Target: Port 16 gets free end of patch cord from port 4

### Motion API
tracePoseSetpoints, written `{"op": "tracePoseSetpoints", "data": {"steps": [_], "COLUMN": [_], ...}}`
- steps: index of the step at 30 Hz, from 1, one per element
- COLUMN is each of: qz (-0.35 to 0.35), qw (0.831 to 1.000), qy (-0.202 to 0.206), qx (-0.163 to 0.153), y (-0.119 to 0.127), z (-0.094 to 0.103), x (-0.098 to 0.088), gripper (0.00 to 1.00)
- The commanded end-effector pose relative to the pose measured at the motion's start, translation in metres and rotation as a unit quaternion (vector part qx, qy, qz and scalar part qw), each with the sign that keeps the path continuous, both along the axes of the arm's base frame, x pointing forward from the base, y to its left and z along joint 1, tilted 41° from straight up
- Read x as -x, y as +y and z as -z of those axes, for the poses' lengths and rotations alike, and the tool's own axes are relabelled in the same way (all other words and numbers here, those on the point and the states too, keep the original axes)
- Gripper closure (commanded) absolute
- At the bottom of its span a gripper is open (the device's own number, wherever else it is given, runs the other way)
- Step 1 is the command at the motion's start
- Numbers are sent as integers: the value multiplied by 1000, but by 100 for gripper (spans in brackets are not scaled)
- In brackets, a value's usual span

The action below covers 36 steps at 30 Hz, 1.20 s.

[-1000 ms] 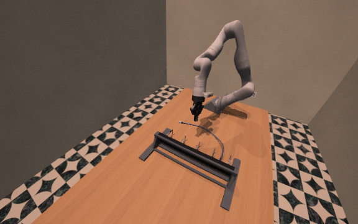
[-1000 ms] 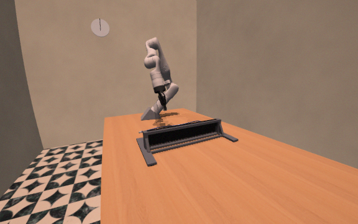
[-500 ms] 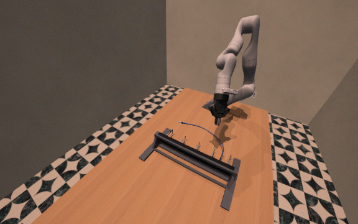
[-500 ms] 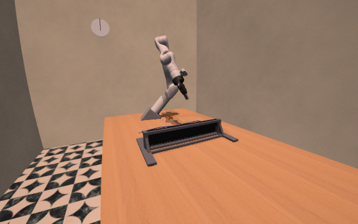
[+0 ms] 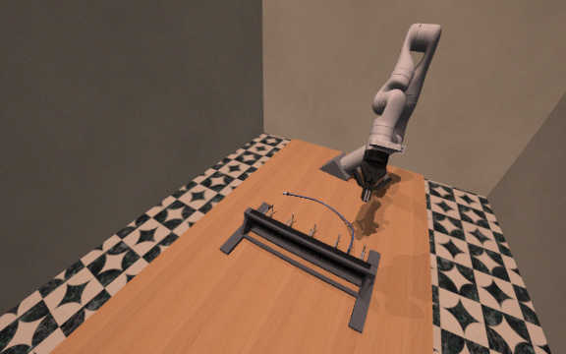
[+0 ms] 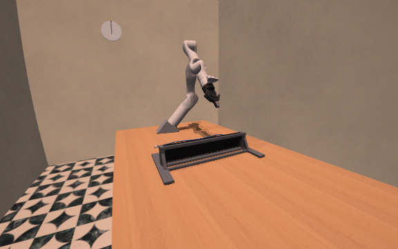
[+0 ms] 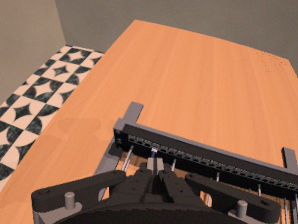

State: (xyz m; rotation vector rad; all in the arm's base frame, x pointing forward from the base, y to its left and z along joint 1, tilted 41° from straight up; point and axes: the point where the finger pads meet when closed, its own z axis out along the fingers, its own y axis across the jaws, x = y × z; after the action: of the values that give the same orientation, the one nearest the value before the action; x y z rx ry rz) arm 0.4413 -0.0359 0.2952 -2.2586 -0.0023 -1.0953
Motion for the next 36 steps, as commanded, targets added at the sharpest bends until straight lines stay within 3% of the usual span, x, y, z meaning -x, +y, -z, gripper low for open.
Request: {"op": "tracePoseSetpoints", "data": {"steps": [1, 14, 36], "qz": [40, 88, 94], "qw": [999, 992, 992], "qy": [29, 71, 72], "qx": [-12, -46, -47], "y": [3, 13, 16], "z": [-1, 3, 9], "x": [5, 14, 5], "gripper": [100, 100, 100]}}
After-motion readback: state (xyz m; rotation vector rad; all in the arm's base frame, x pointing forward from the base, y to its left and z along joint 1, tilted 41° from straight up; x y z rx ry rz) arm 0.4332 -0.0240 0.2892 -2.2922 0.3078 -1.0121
